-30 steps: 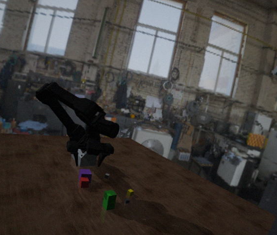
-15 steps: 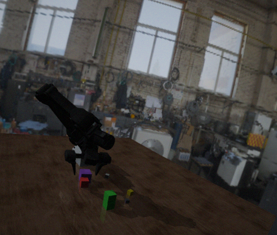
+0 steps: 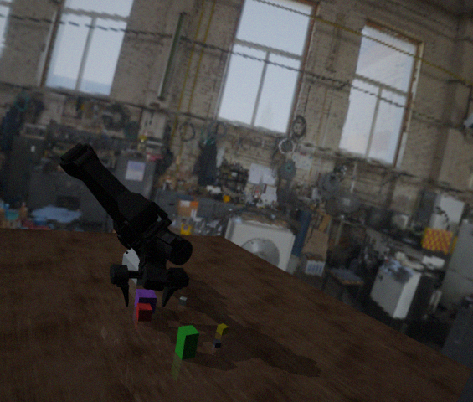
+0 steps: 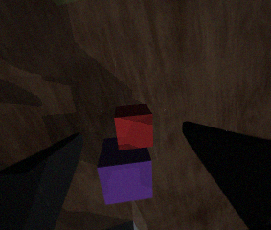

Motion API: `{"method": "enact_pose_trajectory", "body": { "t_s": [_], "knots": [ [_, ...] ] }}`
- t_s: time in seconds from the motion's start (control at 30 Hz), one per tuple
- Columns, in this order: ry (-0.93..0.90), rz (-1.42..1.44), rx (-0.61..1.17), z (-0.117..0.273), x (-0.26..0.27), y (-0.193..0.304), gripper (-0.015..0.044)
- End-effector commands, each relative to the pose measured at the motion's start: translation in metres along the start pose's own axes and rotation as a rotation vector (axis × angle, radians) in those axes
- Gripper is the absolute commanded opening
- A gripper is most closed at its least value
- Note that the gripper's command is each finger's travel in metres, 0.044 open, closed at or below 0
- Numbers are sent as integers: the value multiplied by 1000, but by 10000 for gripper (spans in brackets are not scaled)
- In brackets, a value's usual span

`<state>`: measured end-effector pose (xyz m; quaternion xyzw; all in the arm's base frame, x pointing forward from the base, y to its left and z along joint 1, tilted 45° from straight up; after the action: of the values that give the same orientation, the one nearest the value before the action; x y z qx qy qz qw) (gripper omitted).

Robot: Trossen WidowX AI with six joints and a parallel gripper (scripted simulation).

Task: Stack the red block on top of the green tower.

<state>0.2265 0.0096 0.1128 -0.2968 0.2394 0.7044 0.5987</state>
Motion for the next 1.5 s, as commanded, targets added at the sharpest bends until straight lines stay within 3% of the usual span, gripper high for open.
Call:
{"method": "enact_pose_trajectory", "body": {
  "t_s": [0.0,0.93,1.3,1.47],
  "knots": [
    [4,7,2,-7,1,1,440],
    [7,6,2,-28,0,2,440],
    [7,6,2,-28,0,2,151],
    [7,6,2,-28,0,2,118]
  ]
}}
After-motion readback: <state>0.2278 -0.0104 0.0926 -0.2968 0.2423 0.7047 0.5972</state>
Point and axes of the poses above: the point midway between the two fingers, 35 mm back from their tips, its own z axis back along the fingers, its own x axis across the jaws, y = z × x, the point moved 8 cm from there along z, back along the fingers, and after that the axes turned 14 degrees about z, right-handed, at the moved point
